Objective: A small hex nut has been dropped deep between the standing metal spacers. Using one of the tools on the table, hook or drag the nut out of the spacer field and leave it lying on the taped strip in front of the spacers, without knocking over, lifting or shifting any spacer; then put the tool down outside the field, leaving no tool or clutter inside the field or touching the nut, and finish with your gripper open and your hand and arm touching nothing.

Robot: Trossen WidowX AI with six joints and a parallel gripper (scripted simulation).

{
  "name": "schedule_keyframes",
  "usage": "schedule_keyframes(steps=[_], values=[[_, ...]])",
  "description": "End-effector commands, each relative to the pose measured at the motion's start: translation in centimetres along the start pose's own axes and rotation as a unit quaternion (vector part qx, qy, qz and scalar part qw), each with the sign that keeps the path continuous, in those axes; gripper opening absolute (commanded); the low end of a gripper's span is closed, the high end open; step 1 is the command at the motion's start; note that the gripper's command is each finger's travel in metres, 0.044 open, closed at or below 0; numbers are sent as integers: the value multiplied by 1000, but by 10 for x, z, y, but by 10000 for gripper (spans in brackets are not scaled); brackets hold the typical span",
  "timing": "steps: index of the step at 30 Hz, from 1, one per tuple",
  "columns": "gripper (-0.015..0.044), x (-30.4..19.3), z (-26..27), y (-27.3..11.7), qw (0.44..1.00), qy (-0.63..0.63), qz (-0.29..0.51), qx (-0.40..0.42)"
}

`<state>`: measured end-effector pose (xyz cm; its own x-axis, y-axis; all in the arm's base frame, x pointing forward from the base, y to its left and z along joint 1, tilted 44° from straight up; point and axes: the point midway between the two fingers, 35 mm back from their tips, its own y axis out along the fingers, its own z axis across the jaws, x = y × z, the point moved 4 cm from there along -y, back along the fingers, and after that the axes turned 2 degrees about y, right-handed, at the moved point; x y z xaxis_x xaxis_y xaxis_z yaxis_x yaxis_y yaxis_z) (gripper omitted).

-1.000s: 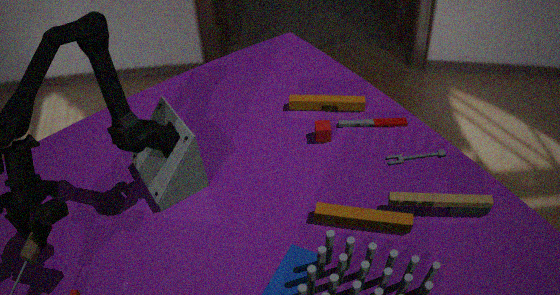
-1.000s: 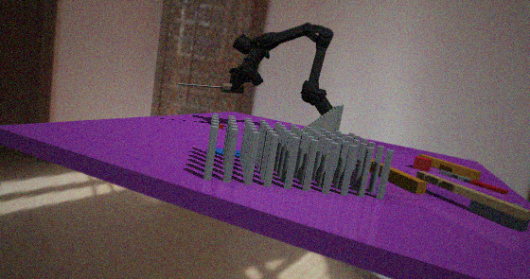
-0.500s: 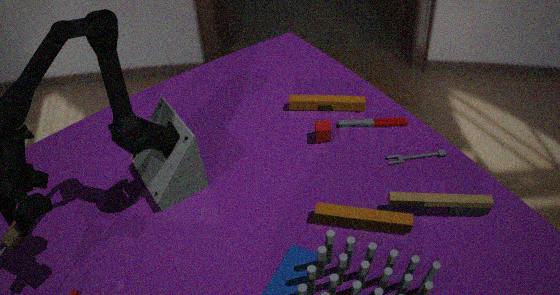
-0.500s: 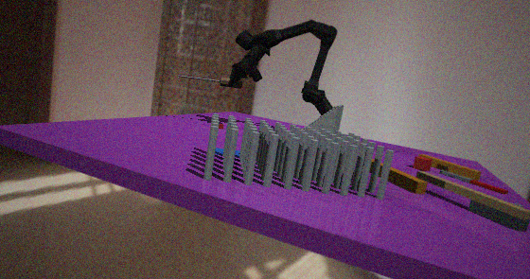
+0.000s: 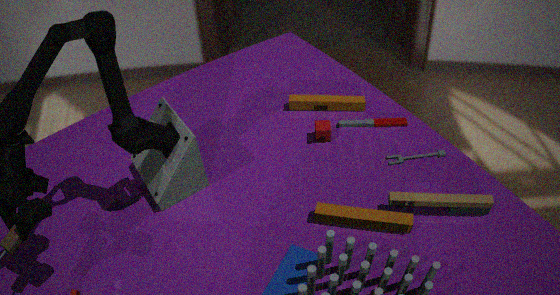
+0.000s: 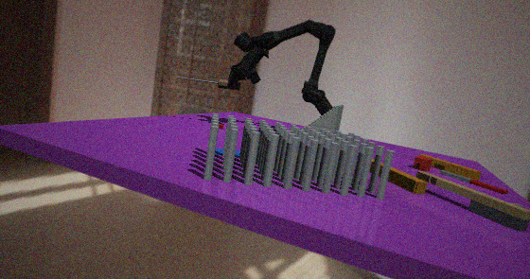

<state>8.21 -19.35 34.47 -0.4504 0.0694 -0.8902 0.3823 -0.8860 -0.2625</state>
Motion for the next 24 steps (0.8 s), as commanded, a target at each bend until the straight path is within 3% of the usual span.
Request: schedule_keyframes(steps=[1,24], values=[[0,-1,0,3,1000,1,5,-2],[0,7,1,27,1000,0,5,-2]])
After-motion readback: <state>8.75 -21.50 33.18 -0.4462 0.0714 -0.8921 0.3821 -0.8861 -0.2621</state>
